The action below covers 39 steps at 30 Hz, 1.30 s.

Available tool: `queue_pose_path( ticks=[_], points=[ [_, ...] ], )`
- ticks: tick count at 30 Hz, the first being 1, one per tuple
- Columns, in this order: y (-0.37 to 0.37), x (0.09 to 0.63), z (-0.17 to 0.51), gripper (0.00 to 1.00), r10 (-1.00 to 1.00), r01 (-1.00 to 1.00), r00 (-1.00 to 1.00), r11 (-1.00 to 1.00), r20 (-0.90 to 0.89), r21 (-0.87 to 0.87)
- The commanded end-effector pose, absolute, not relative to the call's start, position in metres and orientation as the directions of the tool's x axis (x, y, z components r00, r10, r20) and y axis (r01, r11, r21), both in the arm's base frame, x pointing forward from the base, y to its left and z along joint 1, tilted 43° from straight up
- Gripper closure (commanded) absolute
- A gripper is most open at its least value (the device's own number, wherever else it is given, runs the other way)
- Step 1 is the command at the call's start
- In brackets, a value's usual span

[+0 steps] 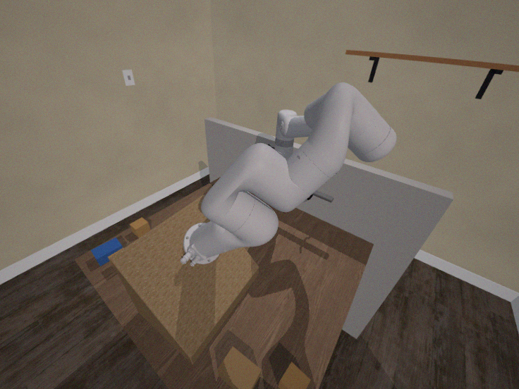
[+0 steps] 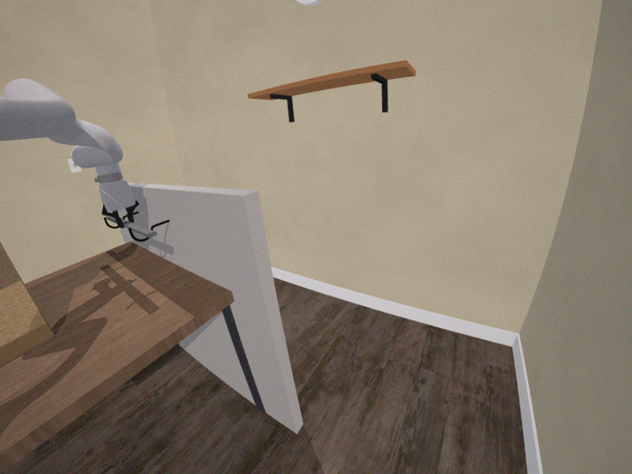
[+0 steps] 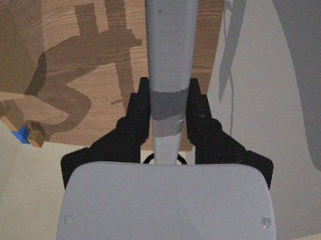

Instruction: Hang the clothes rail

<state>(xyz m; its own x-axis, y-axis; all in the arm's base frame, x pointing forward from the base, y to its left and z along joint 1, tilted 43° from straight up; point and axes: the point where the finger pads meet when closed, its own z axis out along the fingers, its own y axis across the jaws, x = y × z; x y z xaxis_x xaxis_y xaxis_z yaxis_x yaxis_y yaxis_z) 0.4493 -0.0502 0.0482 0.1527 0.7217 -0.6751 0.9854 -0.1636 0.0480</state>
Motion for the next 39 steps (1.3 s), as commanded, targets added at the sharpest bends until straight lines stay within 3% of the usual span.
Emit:
queue_pose_path(
  ticks=[1, 39],
  points=[
    [-0.0485, 0.4507, 0.0487, 1.0, 0.724, 0.986, 0.152, -0.16, -0.673, 0.051],
    [-0.0572, 0.4497, 0.0392, 1.0, 0.724, 0.986, 0.152, -0.16, -0.673, 0.051]
  ],
)
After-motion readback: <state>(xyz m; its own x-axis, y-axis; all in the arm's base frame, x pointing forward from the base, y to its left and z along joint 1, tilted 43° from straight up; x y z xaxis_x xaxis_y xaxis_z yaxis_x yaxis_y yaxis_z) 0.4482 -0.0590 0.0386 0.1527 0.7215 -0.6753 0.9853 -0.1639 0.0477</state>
